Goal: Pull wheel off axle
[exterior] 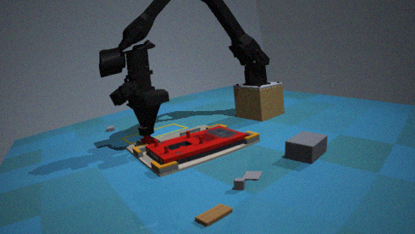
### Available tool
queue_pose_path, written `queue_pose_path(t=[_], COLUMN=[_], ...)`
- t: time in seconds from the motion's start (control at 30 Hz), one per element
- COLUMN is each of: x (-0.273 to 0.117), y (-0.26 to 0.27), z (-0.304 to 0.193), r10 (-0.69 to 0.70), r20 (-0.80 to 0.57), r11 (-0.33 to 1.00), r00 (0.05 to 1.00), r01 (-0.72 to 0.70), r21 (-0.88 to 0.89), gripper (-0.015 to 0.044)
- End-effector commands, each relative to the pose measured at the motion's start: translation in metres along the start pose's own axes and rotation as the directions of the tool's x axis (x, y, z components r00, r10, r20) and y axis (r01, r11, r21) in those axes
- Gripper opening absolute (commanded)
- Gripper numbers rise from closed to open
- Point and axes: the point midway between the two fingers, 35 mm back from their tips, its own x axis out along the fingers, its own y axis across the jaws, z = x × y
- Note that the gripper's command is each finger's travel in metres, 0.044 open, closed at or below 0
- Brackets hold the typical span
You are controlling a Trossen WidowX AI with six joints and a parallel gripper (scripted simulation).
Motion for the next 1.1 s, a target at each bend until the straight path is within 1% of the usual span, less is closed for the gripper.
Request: queue_pose_path(t=[0.0, 1.07], x=[-0.004, -0.014], y=[0.0, 0.0], z=[0.001, 0.001], r10=[0.0, 0.0], r20=[0.006, 0.01], r11=[1.0, 1.0], r00=[1.0, 1.0], r01=[0.0, 0.0], r21=[-0.001, -0.002], gripper=[0.0, 0.0])
